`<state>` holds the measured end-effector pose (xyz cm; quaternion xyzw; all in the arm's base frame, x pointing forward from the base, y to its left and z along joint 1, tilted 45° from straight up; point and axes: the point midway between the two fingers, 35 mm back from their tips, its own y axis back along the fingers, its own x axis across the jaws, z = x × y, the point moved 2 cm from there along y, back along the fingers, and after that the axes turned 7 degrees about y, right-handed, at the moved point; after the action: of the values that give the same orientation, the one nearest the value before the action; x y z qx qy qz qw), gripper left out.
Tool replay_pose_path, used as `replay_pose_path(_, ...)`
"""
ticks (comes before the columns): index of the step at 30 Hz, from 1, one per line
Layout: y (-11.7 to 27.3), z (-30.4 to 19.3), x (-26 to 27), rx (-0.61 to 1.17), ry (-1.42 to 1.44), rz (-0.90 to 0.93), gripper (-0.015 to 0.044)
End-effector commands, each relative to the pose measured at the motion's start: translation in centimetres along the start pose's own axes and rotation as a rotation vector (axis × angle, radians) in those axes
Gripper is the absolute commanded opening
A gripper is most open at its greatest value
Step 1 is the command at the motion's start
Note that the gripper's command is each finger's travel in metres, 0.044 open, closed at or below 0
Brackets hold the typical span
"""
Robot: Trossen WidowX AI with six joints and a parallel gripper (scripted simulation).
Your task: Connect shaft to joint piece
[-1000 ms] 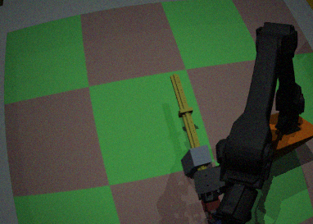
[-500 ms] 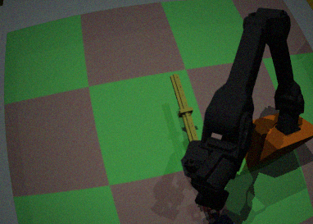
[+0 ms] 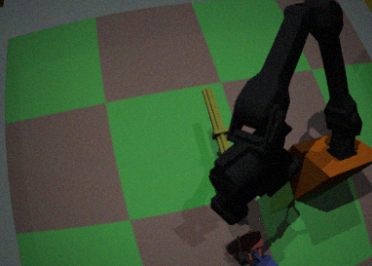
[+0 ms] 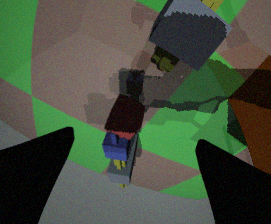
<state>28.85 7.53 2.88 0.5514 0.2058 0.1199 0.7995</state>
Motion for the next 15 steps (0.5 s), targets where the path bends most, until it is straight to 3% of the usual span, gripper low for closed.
replay_pose_path(1, -0.2, 0.9, -0.7, 0.039, -0.149, 0.033, 0.044)
replay_pose_path(8, -0.5, 2.0, -1.7, 0.094, -0.364, 0.08, 0.044)
replay_pose_path(15, -0.5, 2.1, -1.8, 0.099, -0.384, 0.085, 0.044)
